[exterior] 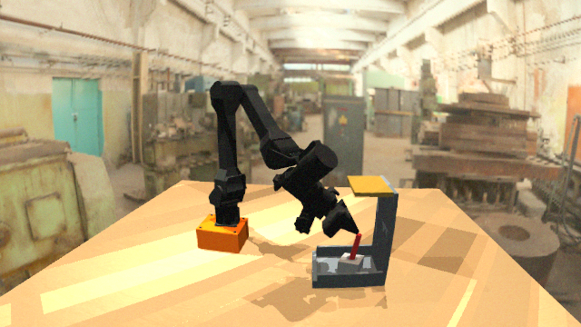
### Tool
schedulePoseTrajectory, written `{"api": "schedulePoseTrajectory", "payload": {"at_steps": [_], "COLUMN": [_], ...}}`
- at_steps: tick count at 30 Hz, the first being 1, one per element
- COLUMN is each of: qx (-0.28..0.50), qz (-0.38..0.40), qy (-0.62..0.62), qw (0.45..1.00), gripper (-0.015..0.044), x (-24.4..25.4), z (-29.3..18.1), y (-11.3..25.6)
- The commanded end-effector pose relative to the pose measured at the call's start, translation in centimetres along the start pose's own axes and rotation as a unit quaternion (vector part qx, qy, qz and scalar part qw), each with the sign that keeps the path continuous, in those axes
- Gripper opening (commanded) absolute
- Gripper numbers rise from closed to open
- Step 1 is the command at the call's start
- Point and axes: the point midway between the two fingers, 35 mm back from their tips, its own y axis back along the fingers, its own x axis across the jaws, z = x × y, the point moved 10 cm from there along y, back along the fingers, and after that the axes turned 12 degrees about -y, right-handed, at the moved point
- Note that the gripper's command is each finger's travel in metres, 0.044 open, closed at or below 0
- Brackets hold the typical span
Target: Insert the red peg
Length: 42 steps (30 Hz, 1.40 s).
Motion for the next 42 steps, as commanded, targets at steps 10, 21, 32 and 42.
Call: {"api": "schedulePoseTrajectory", "payload": {"at_steps": [10,21,32,42], "qx": [0.000,0.000,0.001,0.001], "qz": [0.000,0.000,-0.001,-0.001], "qy": [0.000,0.001,0.002,0.003], "qw": [1.000,1.000,1.000,1.000], "gripper": [0.0000,0.0000,0.0000,0.0000], "x": [0.0,0.1,0.4,0.4], "z": [0.0,0.6,2.0,2.1], "y": [0.0,-0.5,-1.5,-1.7]}}
